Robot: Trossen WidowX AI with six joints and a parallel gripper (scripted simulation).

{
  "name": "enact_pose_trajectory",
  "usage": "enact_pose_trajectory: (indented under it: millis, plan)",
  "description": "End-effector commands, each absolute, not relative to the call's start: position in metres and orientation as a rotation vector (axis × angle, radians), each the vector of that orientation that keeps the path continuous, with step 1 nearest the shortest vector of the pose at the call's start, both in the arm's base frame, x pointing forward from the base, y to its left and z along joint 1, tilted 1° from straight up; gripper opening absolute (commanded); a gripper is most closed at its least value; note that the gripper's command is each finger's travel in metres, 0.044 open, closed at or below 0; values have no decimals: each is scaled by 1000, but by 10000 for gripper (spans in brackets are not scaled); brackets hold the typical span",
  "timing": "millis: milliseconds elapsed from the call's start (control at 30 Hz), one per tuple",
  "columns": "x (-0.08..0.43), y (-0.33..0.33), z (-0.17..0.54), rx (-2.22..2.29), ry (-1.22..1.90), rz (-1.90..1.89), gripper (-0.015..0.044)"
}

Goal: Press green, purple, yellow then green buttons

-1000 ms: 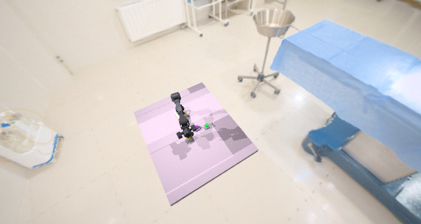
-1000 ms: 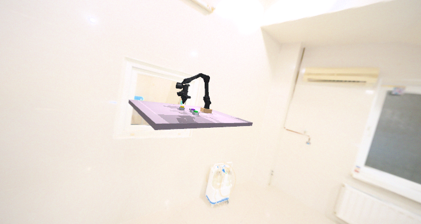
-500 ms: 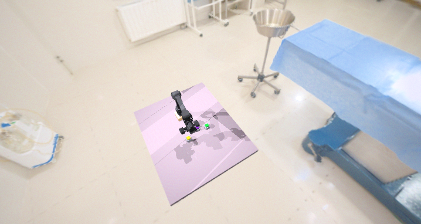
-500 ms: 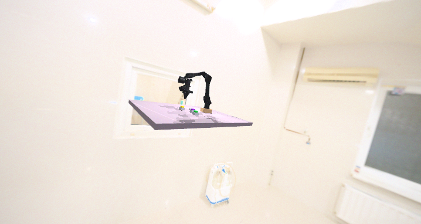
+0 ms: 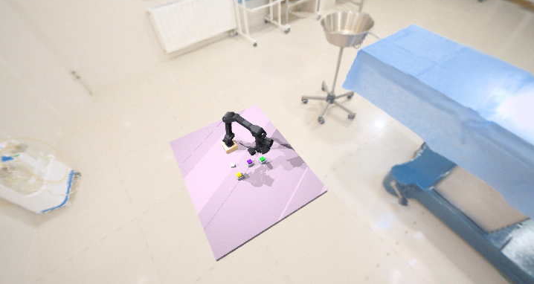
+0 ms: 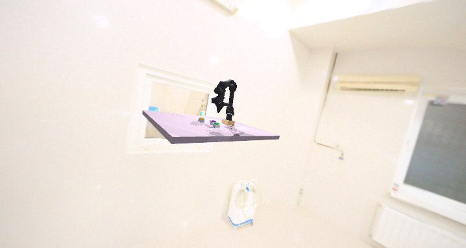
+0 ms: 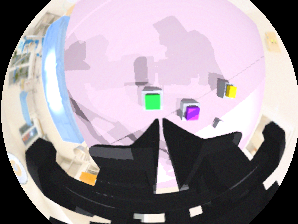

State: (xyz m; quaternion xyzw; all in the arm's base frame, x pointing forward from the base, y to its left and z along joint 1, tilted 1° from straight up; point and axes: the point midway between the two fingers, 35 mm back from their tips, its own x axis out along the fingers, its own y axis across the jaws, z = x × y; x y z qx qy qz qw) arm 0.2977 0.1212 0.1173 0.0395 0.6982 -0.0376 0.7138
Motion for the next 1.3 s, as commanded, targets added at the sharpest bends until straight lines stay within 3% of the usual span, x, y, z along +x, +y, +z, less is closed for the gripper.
enact_pose_trajectory:
  millis: [0,200,1267]
  plan:
    - [296,129,113,104,1553,-105,20]
    - [296,128,54,104,1553,-105,20]
    - [297,128,19,104,1553,-105,20]
